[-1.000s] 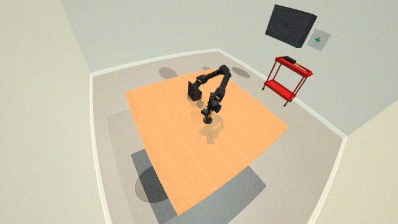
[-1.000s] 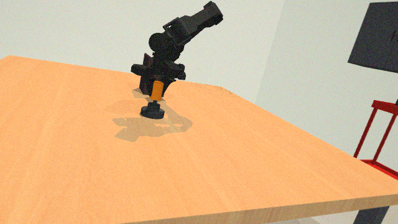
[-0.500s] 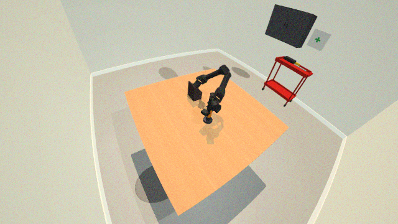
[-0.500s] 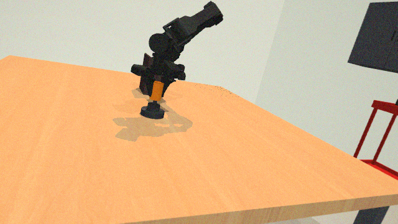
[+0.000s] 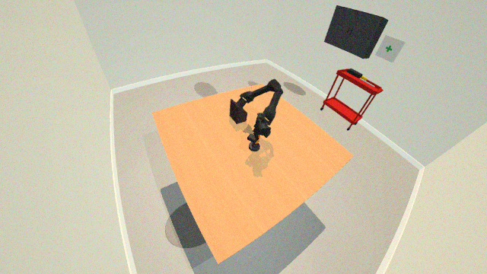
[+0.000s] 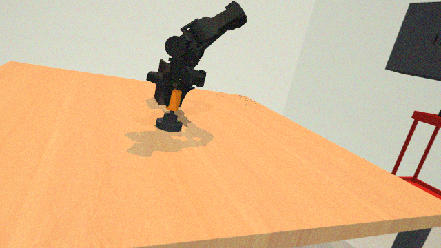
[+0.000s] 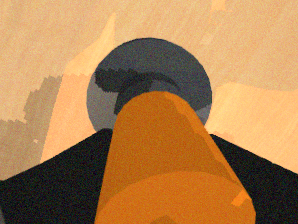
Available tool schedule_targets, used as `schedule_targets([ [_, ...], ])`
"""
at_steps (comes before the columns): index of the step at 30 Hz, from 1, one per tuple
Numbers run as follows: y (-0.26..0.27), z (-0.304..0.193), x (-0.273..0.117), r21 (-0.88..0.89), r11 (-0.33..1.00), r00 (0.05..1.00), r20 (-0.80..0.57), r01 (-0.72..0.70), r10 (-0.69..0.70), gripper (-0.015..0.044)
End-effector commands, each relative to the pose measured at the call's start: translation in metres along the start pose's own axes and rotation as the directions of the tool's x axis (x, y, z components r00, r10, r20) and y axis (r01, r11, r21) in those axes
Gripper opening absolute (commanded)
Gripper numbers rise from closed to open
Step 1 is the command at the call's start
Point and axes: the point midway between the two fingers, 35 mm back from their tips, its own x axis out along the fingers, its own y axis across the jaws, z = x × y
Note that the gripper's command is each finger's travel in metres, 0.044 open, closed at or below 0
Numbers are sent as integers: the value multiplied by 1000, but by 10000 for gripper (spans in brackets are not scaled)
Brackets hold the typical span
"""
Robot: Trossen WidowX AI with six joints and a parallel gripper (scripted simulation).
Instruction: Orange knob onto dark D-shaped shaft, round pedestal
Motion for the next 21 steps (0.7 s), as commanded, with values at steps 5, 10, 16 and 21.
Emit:
schedule_targets([
  [5, 1, -1, 2, -57, 998, 1000, 3, -1, 1, 0],
  [10, 1, -1, 3, -57, 998, 1000, 3, -1, 2, 0],
  [16, 0, 0, 4, -57, 998, 1000, 3, -1, 2, 0],
  [21, 0, 0, 2, -57, 998, 1000, 3, -1, 1, 0],
])
